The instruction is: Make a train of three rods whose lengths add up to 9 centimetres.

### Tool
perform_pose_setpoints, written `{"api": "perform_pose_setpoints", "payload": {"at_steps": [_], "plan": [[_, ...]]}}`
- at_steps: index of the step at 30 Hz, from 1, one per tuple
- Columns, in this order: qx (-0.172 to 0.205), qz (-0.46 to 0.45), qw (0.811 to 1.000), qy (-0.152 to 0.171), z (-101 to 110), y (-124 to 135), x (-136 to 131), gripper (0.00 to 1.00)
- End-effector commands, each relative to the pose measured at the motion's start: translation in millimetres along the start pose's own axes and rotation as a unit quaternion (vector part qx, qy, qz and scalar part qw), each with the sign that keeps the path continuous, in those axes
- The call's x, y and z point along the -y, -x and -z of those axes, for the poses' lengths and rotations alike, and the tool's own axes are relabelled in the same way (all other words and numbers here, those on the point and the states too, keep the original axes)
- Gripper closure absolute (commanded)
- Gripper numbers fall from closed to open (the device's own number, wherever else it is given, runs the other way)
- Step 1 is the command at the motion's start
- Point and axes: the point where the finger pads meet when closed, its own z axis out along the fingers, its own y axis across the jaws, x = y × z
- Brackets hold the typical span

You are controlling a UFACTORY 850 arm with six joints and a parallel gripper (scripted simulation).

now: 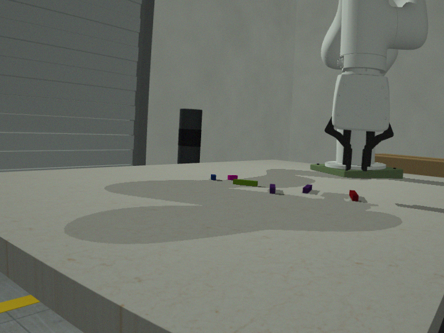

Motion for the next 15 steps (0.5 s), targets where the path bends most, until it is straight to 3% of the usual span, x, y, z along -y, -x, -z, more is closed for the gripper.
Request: {"api": "perform_pose_setpoints", "payload": {"at_steps": [1, 15], "plan": [[0.001, 0.0, 1.0, 0.0, -5, 1, 0, 0.76], [0.001, 0.0, 1.0, 0.0, -24, 2, 0, 0.76]]}}
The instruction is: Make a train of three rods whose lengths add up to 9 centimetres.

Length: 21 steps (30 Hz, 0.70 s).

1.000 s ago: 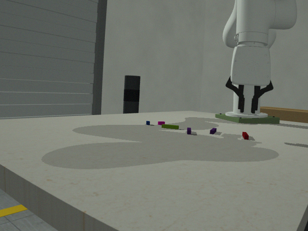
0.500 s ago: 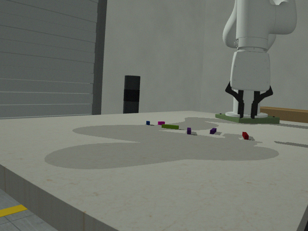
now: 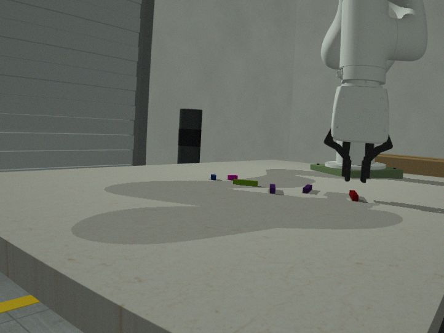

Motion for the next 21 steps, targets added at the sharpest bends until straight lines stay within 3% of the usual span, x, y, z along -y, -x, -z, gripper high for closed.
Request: {"api": "perform_pose_setpoints", "payload": {"at_steps": [1, 21], "plan": [[0.001, 0.0, 1.0, 0.0, -4, 1, 0, 0.76], [0.001, 0.0, 1.0, 0.0, -15, 2, 0, 0.76]]}}
